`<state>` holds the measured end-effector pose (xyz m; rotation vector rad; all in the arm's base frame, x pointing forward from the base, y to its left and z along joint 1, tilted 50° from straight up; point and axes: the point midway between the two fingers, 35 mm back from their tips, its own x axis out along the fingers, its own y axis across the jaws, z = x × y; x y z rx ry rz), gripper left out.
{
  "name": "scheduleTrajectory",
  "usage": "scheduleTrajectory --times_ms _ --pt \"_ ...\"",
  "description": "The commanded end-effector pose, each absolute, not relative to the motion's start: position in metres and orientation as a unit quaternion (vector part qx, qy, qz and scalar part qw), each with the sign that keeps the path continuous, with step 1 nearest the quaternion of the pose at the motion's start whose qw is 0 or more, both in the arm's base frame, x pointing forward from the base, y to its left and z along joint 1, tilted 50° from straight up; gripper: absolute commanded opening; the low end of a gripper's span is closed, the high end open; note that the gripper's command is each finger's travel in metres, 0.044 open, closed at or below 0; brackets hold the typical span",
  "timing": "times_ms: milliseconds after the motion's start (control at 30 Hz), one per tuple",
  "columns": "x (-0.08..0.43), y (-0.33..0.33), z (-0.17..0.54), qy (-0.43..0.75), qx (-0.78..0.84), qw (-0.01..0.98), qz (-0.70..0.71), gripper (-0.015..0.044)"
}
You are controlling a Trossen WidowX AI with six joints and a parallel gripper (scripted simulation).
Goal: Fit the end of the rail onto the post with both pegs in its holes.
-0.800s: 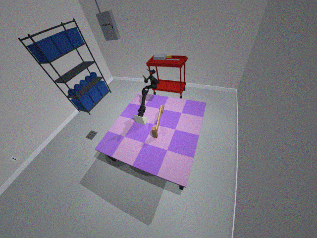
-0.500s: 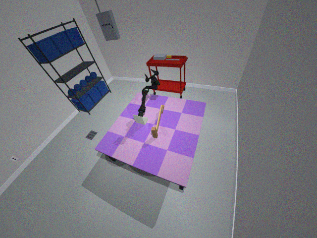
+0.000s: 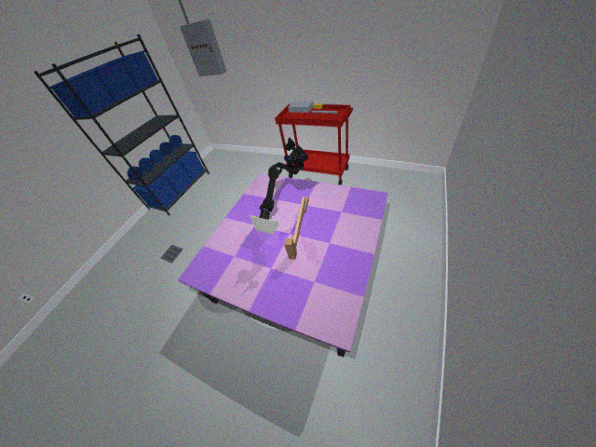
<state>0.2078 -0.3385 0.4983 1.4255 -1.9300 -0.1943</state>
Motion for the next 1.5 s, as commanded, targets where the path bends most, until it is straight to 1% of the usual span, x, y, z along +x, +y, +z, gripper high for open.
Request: scheduleTrajectory --times_ms 0,167,367,533,700,900,1100,1300,1467 --pt "0.262 -0.359 0.447 -0.613 0.515 0.528 -0.282 0.0440" --pt "0.292 -0.367 0.412 -0.498 0.467 0.624 -0.380 0.0440" --pt "0.326 -0.369 0.364 -0.334 0.395 0.725 -0.455 0.0440" --pt "0.349 -0.365 0.320 -0.183 0.320 0.795 -0.482 0.0440" --pt "0.367 -0.356 0.273 -0.029 0.235 0.848 -0.475 0.0440" --pt "0.380 -0.339 0.217 0.143 0.130 0.886 -0.421 0.0440" --pt "0.385 -0.314 0.162 0.291 0.027 0.901 -0.321 0.0440" --pt "0.382 -0.283 0.113 0.404 -0.067 0.893 -0.186 0.0440" --pt "0.374 -0.253 0.076 0.465 -0.137 0.873 -0.054 0.0440"
